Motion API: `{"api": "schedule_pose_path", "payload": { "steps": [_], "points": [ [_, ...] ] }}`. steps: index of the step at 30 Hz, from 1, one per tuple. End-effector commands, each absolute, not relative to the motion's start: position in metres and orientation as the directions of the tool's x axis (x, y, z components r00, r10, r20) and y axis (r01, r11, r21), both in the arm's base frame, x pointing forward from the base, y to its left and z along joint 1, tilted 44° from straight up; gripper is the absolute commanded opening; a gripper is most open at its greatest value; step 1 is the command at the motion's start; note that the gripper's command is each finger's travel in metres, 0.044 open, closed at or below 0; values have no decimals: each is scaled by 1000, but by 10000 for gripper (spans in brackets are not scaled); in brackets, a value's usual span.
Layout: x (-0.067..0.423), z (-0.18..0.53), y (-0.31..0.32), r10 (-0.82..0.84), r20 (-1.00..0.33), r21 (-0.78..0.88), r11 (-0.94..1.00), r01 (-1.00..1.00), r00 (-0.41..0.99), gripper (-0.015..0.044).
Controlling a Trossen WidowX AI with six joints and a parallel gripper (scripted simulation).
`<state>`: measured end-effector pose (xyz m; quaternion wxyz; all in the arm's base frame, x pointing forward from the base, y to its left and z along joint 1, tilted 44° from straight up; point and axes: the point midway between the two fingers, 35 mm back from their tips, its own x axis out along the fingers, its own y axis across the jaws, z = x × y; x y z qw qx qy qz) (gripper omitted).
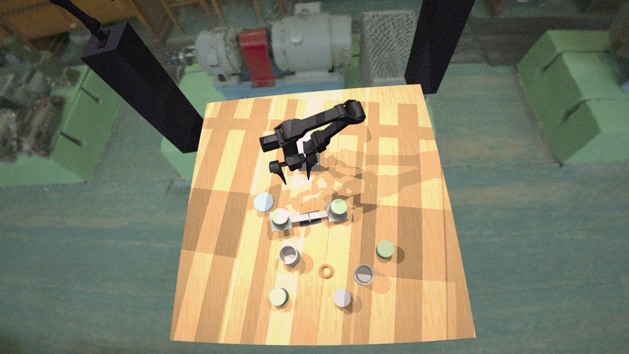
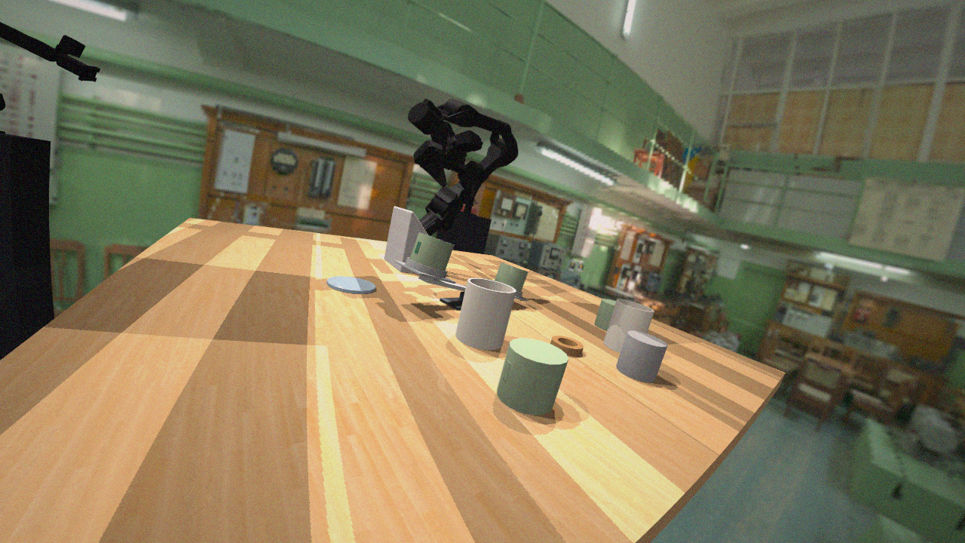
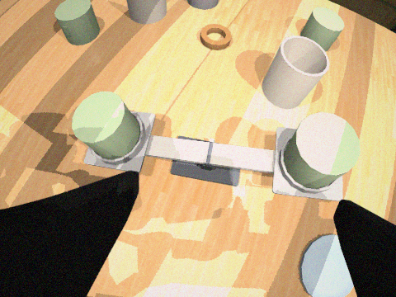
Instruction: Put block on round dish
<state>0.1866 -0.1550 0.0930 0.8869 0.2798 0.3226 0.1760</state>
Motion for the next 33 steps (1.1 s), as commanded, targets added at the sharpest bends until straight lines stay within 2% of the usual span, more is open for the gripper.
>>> {"api": "schedule_pose_path", "payload": {
  "steps": [1, 7, 12, 22, 33],
  "points": [
    [180, 92, -149, 497, -413, 672, 732, -113, 763, 440],
    [180, 92, -149, 499, -414, 676, 729, -111, 761, 440],
    [192, 93, -141, 548, -440, 755, 655, -38, 711, 440],
    [217, 97, -118, 639, -501, 848, 498, 183, 583, 440],
    [243, 103, -86, 699, -570, 803, 365, 471, 431, 440]
  ]
}}
